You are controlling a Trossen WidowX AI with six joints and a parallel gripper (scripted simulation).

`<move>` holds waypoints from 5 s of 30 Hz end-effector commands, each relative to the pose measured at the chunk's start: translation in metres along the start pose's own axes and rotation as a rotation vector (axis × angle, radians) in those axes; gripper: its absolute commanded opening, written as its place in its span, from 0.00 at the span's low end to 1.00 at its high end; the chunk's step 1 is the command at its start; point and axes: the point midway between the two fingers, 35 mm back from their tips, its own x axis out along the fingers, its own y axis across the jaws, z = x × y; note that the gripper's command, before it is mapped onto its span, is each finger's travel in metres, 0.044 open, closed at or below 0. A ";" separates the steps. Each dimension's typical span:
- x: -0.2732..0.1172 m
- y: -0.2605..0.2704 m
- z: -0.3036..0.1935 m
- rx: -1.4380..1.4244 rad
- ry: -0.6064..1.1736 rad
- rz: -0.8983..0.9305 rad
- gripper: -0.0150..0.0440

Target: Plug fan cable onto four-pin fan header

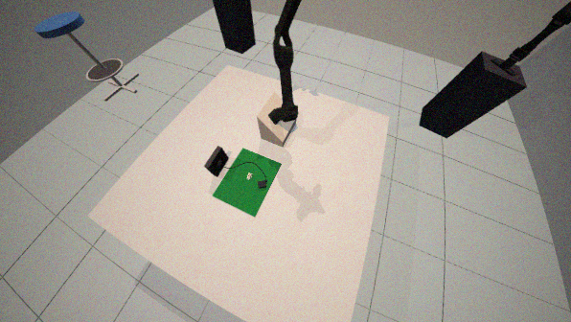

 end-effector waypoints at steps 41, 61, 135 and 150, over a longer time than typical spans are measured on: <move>0.115 -0.264 0.383 -1.330 -0.190 -1.156 0.61; -0.029 -0.332 0.593 -1.595 0.452 -1.892 0.61; -0.476 -0.386 0.648 -1.307 1.921 -1.427 0.61; -0.483 -0.400 0.650 -1.308 1.919 -1.426 0.61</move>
